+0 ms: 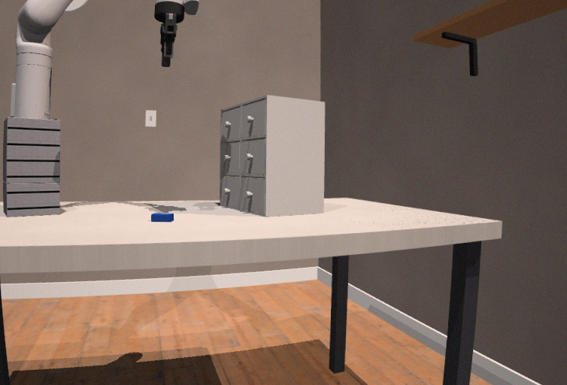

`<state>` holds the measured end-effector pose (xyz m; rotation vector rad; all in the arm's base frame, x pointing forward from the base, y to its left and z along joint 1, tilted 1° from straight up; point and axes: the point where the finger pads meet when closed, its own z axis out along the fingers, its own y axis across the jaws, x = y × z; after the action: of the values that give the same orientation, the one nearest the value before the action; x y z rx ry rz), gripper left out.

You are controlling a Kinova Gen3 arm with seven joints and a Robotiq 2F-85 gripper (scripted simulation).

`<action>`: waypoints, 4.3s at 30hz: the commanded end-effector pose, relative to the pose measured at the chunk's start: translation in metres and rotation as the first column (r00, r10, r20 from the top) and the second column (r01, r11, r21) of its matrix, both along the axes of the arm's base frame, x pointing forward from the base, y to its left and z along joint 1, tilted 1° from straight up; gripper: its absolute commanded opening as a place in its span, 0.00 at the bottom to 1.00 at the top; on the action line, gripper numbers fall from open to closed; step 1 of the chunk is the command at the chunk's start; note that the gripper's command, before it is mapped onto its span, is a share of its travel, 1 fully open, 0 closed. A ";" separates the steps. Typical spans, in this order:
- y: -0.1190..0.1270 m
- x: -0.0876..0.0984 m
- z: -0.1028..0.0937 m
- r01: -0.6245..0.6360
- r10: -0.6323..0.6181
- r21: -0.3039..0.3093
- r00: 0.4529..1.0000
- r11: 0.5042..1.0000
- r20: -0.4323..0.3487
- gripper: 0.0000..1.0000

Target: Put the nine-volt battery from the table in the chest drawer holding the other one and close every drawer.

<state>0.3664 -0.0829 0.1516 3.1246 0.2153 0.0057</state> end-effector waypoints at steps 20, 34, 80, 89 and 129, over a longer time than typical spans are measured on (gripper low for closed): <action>-0.003 0.000 0.000 0.008 -0.008 0.001 1.000 1.000 0.001 1.00; -0.003 0.000 0.000 0.013 -0.013 0.001 1.000 1.000 0.001 1.00; -0.001 0.006 -0.025 0.465 -0.466 0.004 0.885 0.885 0.004 1.00; 0.000 0.009 -0.035 0.634 -0.634 0.006 0.773 0.773 0.005 1.00; 0.003 0.023 -0.091 0.984 -0.985 0.016 -0.175 -0.175 0.004 1.00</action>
<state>0.3909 -0.0778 0.0650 2.2213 -2.2360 0.0201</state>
